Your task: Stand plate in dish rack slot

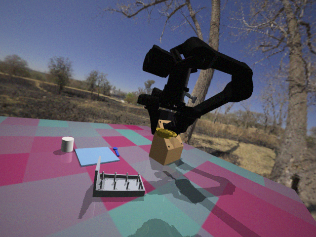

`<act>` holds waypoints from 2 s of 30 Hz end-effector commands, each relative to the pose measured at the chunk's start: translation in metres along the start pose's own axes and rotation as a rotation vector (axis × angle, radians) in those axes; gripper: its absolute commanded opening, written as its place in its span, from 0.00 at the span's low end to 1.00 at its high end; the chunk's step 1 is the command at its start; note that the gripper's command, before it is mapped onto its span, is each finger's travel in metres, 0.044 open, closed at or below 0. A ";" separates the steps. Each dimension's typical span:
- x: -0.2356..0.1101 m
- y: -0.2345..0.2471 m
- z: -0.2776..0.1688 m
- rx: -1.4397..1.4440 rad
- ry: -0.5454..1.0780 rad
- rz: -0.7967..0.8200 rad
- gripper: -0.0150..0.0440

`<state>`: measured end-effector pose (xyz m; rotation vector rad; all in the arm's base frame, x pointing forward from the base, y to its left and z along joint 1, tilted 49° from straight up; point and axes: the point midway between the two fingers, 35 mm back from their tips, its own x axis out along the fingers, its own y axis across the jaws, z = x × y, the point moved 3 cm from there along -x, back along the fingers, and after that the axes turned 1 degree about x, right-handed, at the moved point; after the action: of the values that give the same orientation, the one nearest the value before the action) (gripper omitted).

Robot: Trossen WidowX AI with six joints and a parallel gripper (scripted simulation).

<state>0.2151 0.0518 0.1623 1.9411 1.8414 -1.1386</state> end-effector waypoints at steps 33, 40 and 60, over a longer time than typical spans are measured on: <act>0.075 0.002 0.036 -0.299 -0.607 0.029 0.25; 0.089 0.005 0.041 -0.399 -0.737 0.079 0.25; 0.122 0.011 0.039 -0.696 -1.023 0.309 0.25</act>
<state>0.1999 0.1117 0.0550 0.9346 1.1477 -0.9574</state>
